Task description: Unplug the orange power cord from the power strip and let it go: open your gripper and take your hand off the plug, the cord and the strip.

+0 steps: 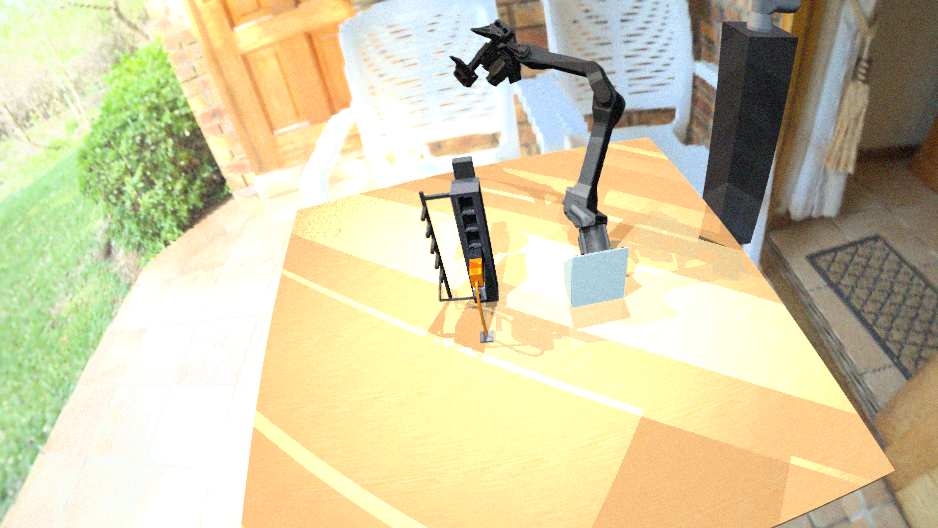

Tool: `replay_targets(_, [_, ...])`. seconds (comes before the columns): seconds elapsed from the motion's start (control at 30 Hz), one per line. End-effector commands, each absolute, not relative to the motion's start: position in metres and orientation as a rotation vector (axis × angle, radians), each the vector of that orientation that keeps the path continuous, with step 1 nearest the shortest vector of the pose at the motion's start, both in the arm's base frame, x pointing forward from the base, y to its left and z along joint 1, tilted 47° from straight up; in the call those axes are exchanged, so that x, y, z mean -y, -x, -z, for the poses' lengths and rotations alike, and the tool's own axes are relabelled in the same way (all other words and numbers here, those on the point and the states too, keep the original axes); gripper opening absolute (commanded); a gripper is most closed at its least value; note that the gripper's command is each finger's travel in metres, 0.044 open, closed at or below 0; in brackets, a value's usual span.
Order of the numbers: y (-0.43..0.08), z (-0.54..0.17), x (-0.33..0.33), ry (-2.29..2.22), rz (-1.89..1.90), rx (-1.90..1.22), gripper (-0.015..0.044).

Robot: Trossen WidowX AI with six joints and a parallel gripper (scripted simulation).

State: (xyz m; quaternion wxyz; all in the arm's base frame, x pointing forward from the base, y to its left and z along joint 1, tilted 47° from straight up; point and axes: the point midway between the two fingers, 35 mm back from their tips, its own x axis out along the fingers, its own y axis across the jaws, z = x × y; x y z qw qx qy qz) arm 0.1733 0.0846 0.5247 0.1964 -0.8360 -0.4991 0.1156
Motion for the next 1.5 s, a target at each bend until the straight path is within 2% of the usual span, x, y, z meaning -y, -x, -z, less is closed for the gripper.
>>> replay_targets(0.0, [-0.174, -0.525, -0.084, 2.339, -0.326, 1.395, 0.0374])
replay_targets(0.27, [-0.213, -0.514, -0.078, 2.192, -0.437, 1.187, 0.0164])
replay_targets(0.57, [-0.261, -0.491, -0.077, 1.983, -0.574, 0.948, 0.0160])
replay_targets(1.03, [-0.336, -0.418, -0.104, 1.577, -0.849, 0.519, 0.0160])
replay_targets(1.47, [-0.376, -0.332, -0.148, 1.283, -1.011, 0.086, 0.0160])
